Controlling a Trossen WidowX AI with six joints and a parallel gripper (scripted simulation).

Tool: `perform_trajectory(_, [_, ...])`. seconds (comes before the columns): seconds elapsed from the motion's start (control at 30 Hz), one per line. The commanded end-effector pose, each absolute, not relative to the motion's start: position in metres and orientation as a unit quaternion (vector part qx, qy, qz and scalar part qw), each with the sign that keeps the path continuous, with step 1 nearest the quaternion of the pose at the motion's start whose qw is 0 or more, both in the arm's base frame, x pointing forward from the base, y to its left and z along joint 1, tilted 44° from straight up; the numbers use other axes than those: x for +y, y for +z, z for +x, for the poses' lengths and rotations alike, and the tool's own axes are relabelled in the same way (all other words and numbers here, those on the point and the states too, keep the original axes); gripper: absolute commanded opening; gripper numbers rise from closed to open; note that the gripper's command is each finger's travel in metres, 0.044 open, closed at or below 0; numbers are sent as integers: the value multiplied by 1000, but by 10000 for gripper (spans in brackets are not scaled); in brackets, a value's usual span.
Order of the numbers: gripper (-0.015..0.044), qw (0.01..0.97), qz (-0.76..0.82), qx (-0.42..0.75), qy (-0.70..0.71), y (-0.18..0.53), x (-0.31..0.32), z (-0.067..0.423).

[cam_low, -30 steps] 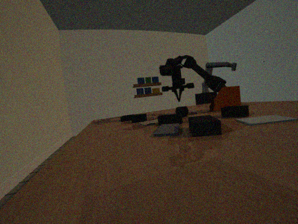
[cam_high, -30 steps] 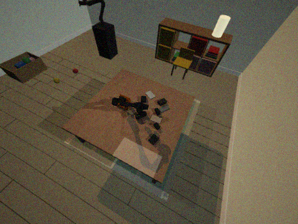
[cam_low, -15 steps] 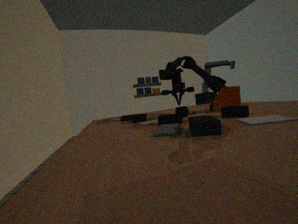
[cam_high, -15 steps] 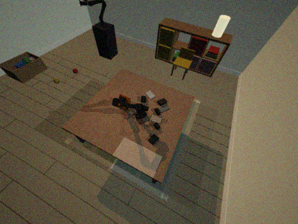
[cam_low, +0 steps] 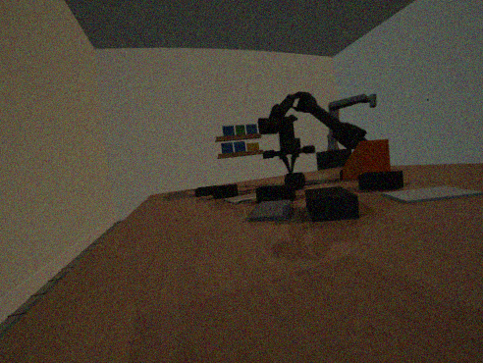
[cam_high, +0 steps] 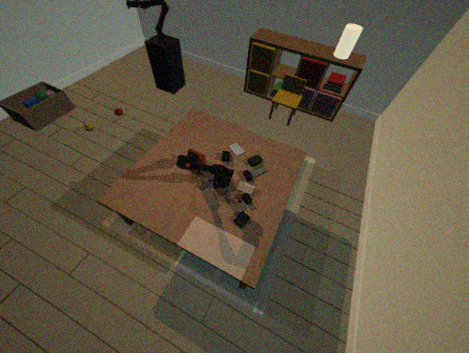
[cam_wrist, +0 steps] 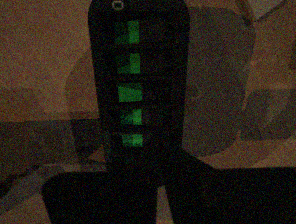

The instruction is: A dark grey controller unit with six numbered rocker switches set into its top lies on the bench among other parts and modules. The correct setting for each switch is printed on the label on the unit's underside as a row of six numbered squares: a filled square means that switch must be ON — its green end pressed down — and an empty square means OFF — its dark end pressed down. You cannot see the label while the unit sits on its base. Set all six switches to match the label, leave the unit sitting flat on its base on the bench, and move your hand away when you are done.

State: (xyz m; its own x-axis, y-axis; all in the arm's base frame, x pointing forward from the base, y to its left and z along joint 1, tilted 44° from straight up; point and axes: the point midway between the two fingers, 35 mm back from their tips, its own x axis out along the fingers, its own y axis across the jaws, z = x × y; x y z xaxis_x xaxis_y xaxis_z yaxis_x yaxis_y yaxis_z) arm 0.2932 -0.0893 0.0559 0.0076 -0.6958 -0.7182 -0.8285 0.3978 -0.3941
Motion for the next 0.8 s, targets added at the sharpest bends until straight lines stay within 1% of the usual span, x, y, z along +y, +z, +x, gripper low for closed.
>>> perform_trajectory(0.0, [0, 452, -545, 702, 75, 53, -91, 292])
perform_trajectory(0.43, [0, 452, -545, 702, 75, 53, -91, 292])
perform_trajectory(0.6, [0, 452, -545, 702, 76, 83, -61, 292])
perform_trajectory(0.77, [0, 452, -545, 702, 76, 85, -59, 292])
